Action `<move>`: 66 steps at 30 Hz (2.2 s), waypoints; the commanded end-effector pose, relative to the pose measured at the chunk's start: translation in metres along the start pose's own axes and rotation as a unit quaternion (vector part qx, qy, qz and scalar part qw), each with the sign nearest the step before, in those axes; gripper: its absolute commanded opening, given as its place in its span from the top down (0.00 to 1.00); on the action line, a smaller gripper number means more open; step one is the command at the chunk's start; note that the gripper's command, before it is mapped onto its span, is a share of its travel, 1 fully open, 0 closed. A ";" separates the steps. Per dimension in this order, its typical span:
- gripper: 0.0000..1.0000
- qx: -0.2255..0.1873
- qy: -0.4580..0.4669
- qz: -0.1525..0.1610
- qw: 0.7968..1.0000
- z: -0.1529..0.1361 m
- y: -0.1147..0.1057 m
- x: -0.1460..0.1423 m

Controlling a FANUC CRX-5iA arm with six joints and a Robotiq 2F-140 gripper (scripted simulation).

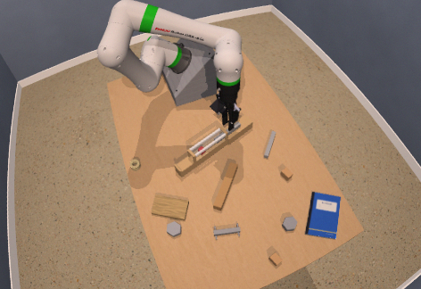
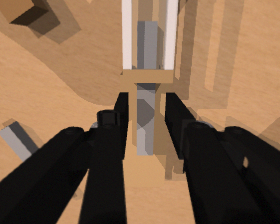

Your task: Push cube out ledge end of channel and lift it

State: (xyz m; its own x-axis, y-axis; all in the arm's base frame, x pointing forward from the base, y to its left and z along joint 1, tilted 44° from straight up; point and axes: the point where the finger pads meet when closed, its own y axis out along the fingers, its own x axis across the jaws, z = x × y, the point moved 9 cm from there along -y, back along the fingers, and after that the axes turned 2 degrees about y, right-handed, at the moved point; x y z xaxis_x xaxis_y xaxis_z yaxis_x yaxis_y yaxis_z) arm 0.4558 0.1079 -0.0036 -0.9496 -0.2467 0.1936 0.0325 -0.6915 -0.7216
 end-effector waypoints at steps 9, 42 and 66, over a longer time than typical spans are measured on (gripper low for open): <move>0.70 0.001 0.000 0.000 1.000 0.000 -0.019 0.000; 0.70 0.001 -0.090 0.000 0.996 -0.044 -0.029 -0.065; 0.70 0.001 -0.243 -0.001 0.970 -0.132 -0.019 -0.161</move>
State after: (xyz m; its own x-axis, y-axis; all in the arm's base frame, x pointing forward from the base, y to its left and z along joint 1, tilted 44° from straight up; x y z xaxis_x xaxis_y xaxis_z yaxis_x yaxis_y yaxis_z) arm 0.5648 0.2479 -0.1096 -0.6898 -0.5400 0.4823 0.0357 -0.6907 -0.7222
